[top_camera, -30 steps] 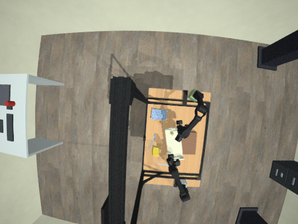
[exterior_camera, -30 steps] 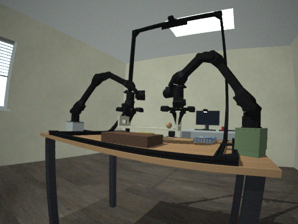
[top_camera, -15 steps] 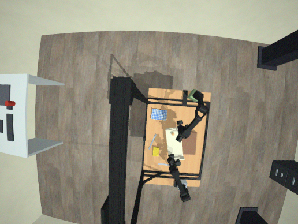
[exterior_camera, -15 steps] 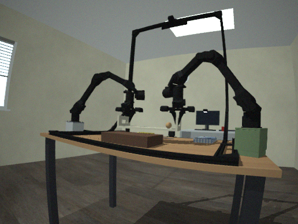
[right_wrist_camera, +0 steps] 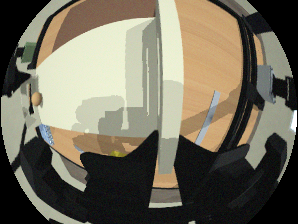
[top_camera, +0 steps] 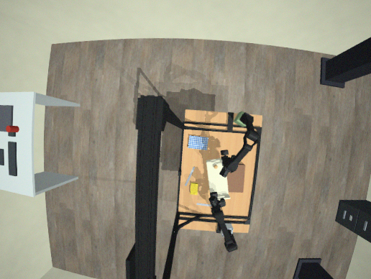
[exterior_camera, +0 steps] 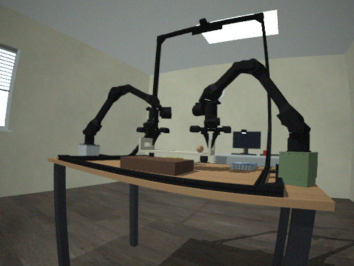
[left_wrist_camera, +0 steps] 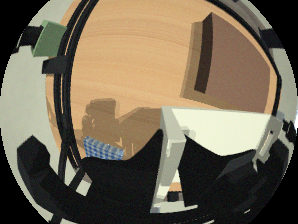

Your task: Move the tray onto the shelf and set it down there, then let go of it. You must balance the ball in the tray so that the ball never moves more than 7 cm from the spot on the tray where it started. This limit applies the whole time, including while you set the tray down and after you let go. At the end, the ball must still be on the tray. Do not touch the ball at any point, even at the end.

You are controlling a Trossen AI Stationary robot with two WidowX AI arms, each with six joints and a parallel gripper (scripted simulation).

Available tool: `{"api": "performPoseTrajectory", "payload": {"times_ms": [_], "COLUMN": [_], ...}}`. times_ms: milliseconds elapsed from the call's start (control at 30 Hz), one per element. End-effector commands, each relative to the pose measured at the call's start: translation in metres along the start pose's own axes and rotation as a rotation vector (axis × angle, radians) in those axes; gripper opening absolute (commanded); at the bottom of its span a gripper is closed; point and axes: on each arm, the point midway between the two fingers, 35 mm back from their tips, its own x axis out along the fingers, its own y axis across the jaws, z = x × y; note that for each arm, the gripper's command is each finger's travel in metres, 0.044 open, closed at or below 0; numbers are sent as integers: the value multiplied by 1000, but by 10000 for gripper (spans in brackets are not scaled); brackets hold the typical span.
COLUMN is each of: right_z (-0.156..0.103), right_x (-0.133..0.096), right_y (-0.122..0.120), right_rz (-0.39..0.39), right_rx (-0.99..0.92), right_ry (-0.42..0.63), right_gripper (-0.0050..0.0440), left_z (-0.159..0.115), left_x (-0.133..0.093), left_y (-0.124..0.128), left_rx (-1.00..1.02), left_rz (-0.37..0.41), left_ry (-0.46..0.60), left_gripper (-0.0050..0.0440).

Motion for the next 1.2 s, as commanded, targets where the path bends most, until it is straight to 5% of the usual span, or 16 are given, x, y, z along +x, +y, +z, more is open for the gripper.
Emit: {"api": "performPoseTrajectory", "payload": {"times_ms": [0,1167], "right_z": [2,14], "right_x": [-3,-3], "right_y": [-1,-3], "right_rz": [0,2], "right_rx": [-1,-1], "right_ry": [-21,-12], "right_gripper": [20,20], "left_z": [2,14], "left_x": [-5,-5], "left_y": [0,-3], "left_rx": [-1,-1], "left_rz": [-7,-4], "left_ry": [-16,-7], "left_gripper": [20,20]}}
